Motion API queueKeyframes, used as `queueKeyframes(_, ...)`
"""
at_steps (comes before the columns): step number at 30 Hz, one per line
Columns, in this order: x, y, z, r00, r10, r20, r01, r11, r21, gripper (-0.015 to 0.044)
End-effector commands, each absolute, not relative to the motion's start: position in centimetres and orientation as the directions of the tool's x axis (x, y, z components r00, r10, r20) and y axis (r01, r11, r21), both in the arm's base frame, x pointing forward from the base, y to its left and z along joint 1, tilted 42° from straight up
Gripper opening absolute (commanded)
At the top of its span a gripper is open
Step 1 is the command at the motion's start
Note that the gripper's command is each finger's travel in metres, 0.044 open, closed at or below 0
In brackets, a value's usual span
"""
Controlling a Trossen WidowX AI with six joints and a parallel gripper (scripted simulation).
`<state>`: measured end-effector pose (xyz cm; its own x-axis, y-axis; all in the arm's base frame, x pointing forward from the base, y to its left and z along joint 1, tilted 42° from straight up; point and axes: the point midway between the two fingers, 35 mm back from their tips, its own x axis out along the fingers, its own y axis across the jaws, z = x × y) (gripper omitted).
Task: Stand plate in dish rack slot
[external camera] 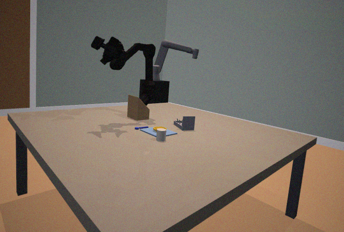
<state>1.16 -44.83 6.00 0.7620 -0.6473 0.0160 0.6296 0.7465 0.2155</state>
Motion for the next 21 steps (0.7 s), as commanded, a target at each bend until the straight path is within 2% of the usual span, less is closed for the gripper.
queueKeyframes(1,1.2,-44.9,6.0,0.763,-0.647,0.014,0.629,0.746,0.217,0.0400)
queueKeyframes(21,11.3,-47.7,1.5,0.826,-0.498,-0.265,0.564,0.737,0.372,0.0400)
